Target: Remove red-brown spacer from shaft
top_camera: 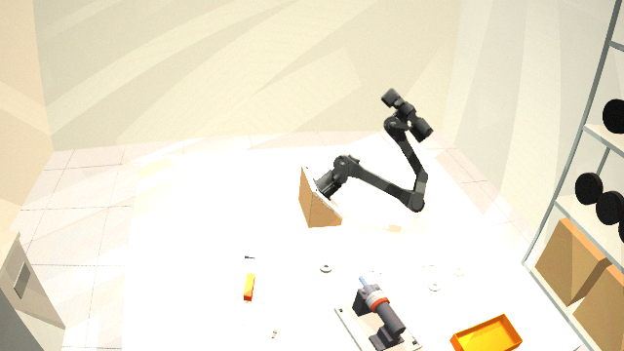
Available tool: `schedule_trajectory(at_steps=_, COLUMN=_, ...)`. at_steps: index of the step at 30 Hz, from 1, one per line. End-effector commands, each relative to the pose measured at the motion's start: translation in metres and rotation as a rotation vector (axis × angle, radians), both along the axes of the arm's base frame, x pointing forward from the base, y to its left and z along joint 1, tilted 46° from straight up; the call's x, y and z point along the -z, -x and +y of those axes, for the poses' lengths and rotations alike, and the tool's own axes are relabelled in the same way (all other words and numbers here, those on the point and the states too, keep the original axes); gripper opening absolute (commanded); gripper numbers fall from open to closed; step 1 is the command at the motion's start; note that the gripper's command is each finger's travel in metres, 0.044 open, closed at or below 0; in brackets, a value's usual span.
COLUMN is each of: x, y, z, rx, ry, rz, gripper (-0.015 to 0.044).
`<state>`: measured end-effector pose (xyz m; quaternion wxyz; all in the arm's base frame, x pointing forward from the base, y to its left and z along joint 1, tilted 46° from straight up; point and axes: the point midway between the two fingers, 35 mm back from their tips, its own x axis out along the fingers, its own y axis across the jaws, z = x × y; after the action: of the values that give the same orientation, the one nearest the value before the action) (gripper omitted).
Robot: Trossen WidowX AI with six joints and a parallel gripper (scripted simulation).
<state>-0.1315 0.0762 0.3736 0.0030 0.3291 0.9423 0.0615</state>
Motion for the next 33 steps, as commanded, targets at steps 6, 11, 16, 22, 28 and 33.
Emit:
schedule_trajectory(at_steps=6, x=-0.019, y=0.015, z=-0.026, rx=-0.072, ry=-0.192, rz=-0.047, gripper=0.0440)
schedule_trajectory(at_steps=11, x=-0.046, y=0.036, z=-0.080, rx=-0.195, ry=-0.526, rz=-0.094, gripper=0.0440)
schedule_trajectory(at_steps=16, x=-0.066, y=0.047, z=-0.147, rx=-0.316, ry=-0.879, rz=-0.099, gripper=0.0440)
schedule_trajectory(at_steps=22, x=-0.071, y=0.040, z=-0.227, rx=-0.449, ry=-1.251, rz=-0.041, gripper=0.0440)
schedule_trajectory(at_steps=28, x=-0.069, y=0.025, z=-0.282, rx=-0.523, ry=-1.505, rz=0.030, gripper=0.0440)
schedule_trajectory(at_steps=33, x=-0.060, y=0.002, z=-0.337, rx=-0.587, ry=-1.765, rz=0.128, gripper=0.0440)
